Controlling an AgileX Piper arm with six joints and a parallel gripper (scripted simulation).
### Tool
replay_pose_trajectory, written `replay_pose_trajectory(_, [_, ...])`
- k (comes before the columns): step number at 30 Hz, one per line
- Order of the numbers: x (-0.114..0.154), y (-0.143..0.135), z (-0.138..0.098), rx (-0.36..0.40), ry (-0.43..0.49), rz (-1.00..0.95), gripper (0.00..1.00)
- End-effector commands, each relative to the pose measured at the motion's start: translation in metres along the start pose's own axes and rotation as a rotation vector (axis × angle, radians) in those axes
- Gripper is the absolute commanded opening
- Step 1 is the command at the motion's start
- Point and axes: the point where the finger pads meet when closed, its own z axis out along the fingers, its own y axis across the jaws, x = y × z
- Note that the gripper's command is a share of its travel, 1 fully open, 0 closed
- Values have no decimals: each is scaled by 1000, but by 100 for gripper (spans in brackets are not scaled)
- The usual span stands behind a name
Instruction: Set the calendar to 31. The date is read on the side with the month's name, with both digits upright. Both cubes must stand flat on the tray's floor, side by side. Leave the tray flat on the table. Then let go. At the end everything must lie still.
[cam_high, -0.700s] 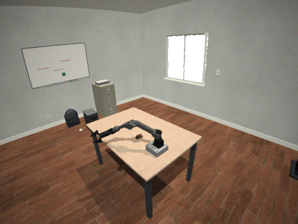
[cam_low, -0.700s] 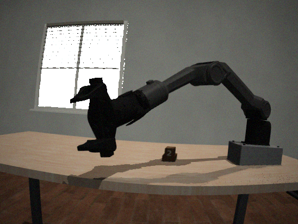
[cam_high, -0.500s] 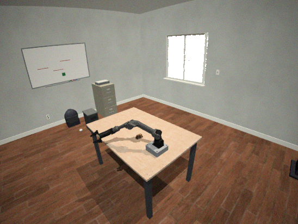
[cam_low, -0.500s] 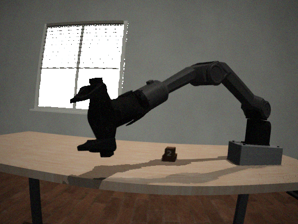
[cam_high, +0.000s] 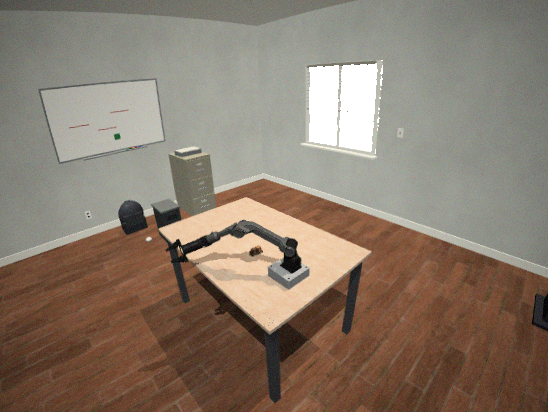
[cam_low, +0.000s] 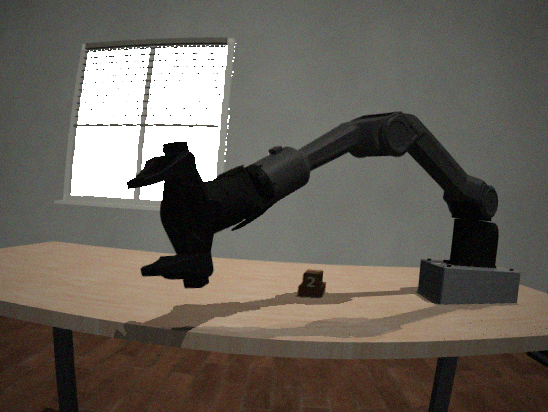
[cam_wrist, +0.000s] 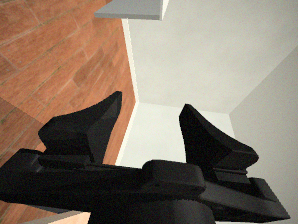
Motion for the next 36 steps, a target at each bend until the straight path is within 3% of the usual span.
replay_pose_trajectory(1, [7, -5, -3, 4, 25, 12, 100])
replay_pose_trajectory(6, [51, -24, -27, 13, 190, 104, 100])
replay_pose_trajectory(11, [128, -48, -94, 37, 516, 316, 100])
replay_pose_trajectory(14, [129, -48, -95, 37, 520, 318, 100])
replay_pose_trajectory(16, [159, -54, -137, 51, 675, 434, 100])
replay_pose_trajectory(17, [160, -54, -140, 52, 685, 443, 100])
replay_pose_trajectory(19, [183, -54, -186, 66, 837, 568, 100])
replay_pose_trajectory(20, [185, -54, -193, 68, 861, 588, 100])
replay_pose_trajectory(22, [198, -50, -241, 83, 1006, 721, 100])
replay_pose_trajectory(23, [200, -48, -252, 86, 1038, 753, 100])
replay_pose_trajectory(24, [202, -43, -282, 93, 1125, 838, 100])
replay_pose_trajectory(26, [201, -37, -311, 102, 1210, 929, 100])
replay_pose_trajectory(28, [193, -26, -356, 113, 1337, 1079, 100])
replay_pose_trajectory(30, [193, -26, -356, 113, 1337, 1079, 100])
replay_pose_trajectory(31, [189, -23, -367, 116, 1369, 1117, 100])
replay_pose_trajectory(32, [178, -14, -393, 121, 1442, 1213, 100])
replay_pose_trajectory(36, [138, 7, -450, 128, 1614, 1472, 100])
